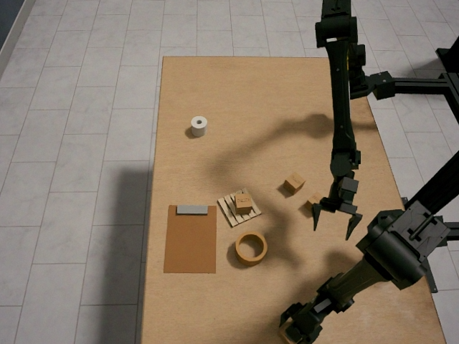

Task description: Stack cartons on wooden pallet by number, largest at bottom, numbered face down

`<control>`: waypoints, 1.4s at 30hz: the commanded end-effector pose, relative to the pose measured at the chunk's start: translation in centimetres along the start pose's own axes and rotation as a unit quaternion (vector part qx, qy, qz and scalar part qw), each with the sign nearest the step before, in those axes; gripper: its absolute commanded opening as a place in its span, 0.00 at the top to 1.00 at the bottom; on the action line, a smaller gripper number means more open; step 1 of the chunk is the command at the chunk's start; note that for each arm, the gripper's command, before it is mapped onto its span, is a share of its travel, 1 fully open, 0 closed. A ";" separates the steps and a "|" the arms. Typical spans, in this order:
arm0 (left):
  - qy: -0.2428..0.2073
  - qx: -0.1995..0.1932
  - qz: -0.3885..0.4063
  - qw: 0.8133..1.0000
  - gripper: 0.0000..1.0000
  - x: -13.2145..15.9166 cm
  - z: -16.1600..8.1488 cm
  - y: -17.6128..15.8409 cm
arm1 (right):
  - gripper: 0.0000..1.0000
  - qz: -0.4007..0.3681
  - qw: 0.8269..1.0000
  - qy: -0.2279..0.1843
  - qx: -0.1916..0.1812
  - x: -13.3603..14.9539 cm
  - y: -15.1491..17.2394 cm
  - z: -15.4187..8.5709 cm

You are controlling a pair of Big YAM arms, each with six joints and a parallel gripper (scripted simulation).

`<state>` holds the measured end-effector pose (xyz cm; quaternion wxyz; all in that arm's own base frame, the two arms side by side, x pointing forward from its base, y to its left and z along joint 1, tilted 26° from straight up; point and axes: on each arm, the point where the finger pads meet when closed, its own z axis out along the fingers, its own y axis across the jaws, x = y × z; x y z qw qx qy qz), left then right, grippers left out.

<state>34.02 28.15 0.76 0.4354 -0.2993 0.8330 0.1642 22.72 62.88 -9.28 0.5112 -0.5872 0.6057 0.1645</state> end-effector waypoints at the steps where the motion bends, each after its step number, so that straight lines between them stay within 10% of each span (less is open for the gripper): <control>1: -0.004 0.000 0.001 1.000 0.30 -0.3 -0.1 0.0 | 0.00 0.003 1.000 -0.011 0.003 -1.3 -0.3 0.4; 19: -0.004 0.000 0.001 1.000 0.51 -0.3 -0.1 0.0 | 0.00 0.003 1.000 -0.011 0.003 -1.3 -0.3 0.4; 23: -0.004 0.000 0.001 1.000 0.96 -0.3 -0.1 0.0 | 0.00 0.003 1.000 -0.011 0.003 -1.3 -0.3 0.4; 27: -0.004 -0.001 0.005 1.000 0.51 -0.8 -0.9 0.1 | 0.00 0.003 1.000 -0.011 0.003 -1.3 -0.3 0.4; 42: -0.009 0.003 0.001 1.000 0.50 -6.7 -10.5 -0.4 | 0.00 0.003 1.000 -0.011 0.003 -1.3 -0.3 0.4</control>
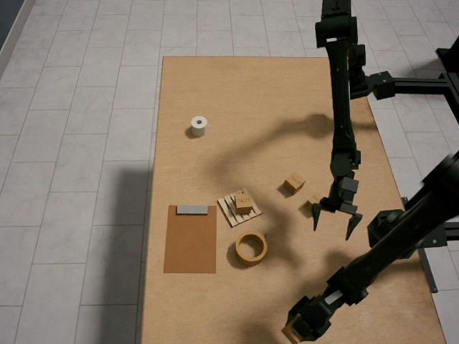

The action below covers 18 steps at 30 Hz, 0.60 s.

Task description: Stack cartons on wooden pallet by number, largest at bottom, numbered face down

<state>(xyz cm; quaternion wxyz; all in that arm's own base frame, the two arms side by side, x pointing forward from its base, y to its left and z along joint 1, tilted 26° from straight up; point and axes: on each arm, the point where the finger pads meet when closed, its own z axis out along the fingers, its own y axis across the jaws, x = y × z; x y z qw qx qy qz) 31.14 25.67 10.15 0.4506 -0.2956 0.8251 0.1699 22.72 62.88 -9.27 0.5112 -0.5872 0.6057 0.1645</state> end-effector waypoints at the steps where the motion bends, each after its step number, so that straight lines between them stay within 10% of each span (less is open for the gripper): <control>1: 0.009 0.003 -0.001 1.000 0.50 -1.4 -2.4 -0.4 | 0.00 0.003 1.000 -0.011 0.003 -1.2 -0.3 0.4; 9: 0.046 0.015 -0.061 0.997 0.50 -0.9 -1.0 -3.5 | 0.00 0.003 1.000 -0.011 0.003 -1.2 -0.3 0.4; 18: 0.131 -0.004 -0.123 0.984 0.50 2.2 0.0 -18.9 | 0.00 0.003 1.000 -0.011 0.003 -1.2 -0.3 0.4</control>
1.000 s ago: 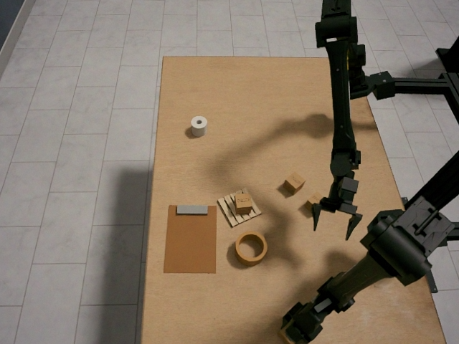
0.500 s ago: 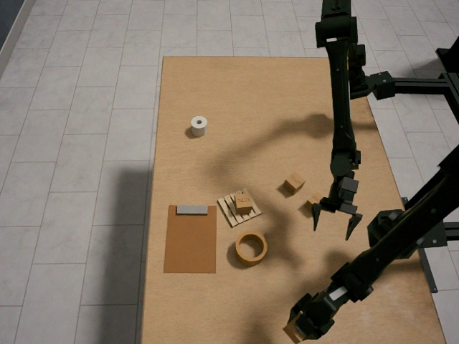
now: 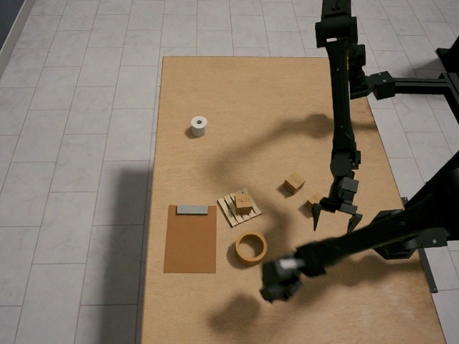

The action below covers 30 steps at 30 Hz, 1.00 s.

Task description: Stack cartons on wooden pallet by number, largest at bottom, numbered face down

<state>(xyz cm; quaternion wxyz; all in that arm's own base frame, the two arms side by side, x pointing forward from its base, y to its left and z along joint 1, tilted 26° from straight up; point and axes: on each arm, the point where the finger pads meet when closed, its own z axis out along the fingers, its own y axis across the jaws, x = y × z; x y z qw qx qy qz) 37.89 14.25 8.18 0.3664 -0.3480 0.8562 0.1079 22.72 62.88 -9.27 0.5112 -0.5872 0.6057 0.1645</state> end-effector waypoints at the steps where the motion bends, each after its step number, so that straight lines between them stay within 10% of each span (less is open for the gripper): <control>1: 0.024 -0.010 -0.077 0.997 0.50 0.8 0.7 -7.7 | 0.00 0.003 1.000 -0.011 0.003 -1.2 -0.3 0.4; 18: -0.060 -0.032 -0.001 0.998 0.50 19.8 -7.0 -25.5 | 0.00 0.003 1.000 -0.011 0.003 -1.2 -0.3 0.4; 30: -0.113 -0.001 0.050 0.992 0.50 23.3 -10.1 -28.4 | 0.00 0.003 1.000 -0.011 0.003 -1.2 -0.3 0.4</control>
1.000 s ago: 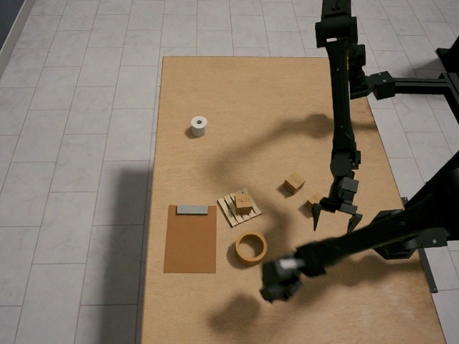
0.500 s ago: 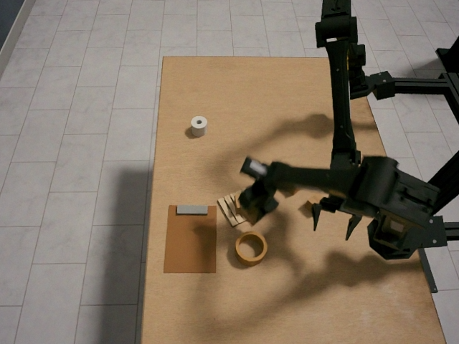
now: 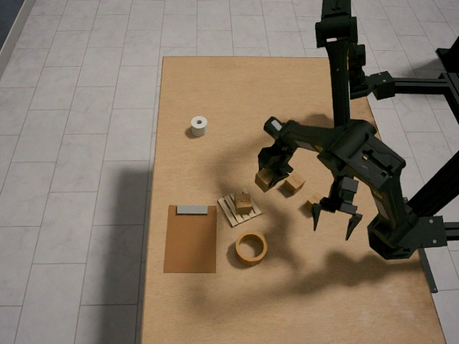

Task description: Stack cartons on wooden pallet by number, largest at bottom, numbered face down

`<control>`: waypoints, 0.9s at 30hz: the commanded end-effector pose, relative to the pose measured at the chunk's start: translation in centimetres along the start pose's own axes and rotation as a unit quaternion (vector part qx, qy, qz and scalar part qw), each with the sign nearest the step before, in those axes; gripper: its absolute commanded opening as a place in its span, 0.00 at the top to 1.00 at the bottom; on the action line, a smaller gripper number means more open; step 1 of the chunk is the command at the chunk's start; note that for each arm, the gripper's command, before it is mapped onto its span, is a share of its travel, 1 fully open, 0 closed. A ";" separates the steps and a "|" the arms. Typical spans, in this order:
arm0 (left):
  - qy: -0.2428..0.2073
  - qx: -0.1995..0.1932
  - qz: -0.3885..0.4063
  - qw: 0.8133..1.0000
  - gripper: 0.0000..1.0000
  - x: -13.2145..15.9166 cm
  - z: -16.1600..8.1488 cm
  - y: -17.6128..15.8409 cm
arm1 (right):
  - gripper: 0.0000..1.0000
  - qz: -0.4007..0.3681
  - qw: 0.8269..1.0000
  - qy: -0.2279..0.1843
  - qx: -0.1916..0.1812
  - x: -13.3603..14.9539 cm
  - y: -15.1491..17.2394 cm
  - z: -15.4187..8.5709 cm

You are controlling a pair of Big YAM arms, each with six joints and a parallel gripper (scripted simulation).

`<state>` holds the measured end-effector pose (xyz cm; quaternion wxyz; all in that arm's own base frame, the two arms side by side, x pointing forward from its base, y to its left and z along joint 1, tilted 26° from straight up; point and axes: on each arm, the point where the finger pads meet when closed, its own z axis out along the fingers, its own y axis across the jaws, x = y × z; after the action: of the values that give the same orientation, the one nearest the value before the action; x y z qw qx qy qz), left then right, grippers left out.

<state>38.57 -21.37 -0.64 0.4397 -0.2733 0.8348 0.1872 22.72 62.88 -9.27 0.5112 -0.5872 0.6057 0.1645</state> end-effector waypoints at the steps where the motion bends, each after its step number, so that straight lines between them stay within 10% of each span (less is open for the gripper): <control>1: -0.010 0.013 -0.026 1.000 0.50 -2.6 -0.7 -2.1 | 0.00 0.003 1.000 -0.011 0.003 -1.2 -0.3 0.4; 19: -0.010 0.026 0.051 0.998 0.50 -5.3 1.6 -0.8 | 0.00 0.005 1.000 -0.009 0.008 -1.0 -1.0 0.4; 27: -0.011 0.078 0.153 0.985 0.50 -6.8 2.5 -0.6 | 0.00 -0.009 0.999 -0.006 0.033 -1.8 -3.7 -4.4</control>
<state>42.83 -19.44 2.59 0.4341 -0.1863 0.8615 0.1861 22.84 60.78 -8.82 0.5096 -0.5875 0.6110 0.1477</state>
